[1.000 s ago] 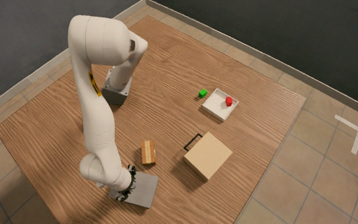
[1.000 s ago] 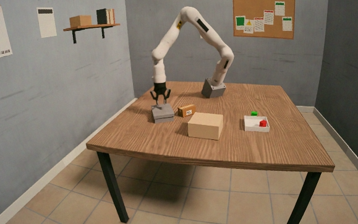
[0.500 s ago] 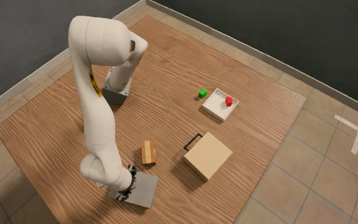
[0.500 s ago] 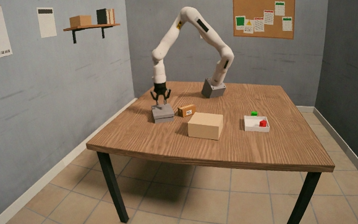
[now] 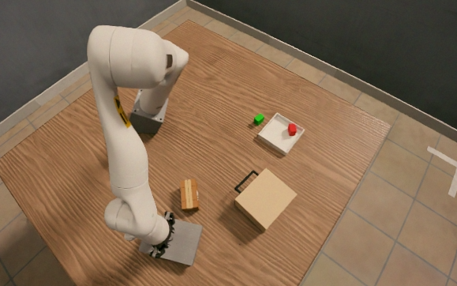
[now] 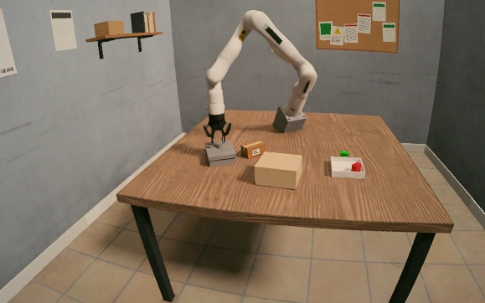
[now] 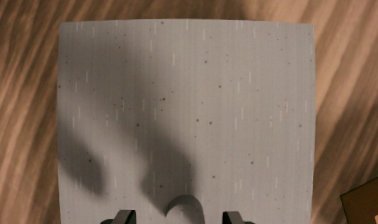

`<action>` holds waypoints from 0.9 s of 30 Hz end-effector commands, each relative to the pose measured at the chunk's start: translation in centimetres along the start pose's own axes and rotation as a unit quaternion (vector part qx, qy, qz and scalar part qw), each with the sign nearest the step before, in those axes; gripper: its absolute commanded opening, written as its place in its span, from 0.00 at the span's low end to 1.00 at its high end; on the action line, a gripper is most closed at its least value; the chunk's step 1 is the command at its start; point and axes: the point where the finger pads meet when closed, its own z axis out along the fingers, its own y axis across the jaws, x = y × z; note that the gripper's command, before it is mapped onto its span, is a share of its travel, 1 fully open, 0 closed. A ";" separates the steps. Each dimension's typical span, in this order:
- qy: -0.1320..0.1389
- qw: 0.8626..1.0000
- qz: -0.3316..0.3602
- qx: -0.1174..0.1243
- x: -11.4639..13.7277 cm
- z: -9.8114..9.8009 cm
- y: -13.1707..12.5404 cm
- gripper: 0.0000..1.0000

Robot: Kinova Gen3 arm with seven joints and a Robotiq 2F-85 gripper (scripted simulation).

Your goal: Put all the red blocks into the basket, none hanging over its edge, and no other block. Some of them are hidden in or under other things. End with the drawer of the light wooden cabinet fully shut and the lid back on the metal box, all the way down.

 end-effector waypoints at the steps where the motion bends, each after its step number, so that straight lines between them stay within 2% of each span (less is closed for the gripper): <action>1: 0.001 1.000 -0.001 -0.001 0.0 0.4 0.1 0.48; 27: 0.001 1.000 -0.001 -0.001 0.0 1.6 0.2 0.48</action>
